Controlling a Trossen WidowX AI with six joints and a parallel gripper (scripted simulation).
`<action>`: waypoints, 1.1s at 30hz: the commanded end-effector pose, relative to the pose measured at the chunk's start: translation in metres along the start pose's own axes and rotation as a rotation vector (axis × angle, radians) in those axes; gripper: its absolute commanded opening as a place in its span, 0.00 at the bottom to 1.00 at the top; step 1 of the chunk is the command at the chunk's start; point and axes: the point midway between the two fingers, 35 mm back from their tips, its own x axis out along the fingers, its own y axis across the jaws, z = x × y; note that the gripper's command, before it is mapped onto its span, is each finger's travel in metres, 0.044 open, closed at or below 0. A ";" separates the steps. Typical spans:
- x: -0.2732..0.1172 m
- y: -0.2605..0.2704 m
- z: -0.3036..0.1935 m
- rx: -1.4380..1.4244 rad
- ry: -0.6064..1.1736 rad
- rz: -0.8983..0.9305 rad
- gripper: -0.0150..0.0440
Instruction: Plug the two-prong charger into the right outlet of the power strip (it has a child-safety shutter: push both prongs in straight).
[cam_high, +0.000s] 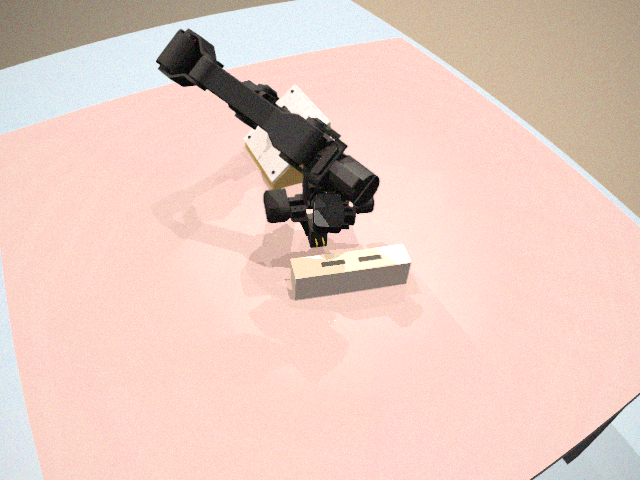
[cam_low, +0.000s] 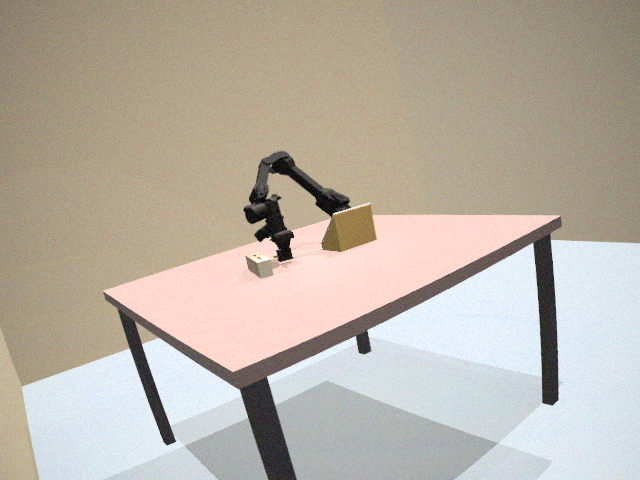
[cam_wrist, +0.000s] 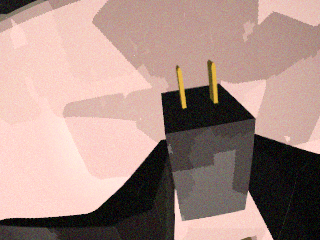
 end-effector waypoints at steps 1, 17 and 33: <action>0.000 0.000 0.006 -0.006 -0.002 -0.002 0.25; 0.000 0.003 0.024 -0.016 -0.003 -0.002 0.25; 0.001 0.003 0.035 -0.022 -0.003 -0.003 0.25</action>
